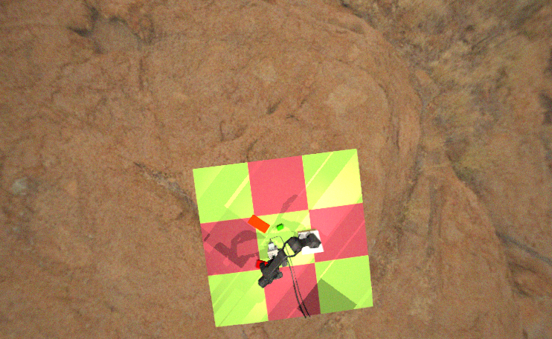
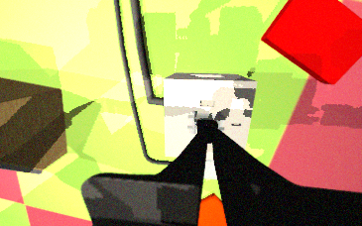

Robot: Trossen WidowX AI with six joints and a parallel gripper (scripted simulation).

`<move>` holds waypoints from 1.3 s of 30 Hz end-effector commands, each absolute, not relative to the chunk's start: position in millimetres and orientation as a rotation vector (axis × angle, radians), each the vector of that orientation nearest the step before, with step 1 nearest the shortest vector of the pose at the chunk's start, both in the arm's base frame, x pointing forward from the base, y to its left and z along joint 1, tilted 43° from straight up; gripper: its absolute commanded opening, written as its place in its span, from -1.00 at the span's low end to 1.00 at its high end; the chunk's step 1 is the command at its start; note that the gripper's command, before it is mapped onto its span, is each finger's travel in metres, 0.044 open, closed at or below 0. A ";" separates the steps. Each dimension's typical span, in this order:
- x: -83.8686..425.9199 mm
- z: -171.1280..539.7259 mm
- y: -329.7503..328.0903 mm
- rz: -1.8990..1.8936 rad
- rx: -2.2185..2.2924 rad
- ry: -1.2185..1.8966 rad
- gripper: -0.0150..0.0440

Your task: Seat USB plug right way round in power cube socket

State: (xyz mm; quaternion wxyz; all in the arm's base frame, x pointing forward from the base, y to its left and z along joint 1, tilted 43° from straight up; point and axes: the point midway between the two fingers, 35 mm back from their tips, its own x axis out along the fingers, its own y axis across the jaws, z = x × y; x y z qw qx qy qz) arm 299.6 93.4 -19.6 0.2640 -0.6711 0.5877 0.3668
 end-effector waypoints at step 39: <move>300.1 -23.2 90.1 0.994 -1.822 1.589 -0.49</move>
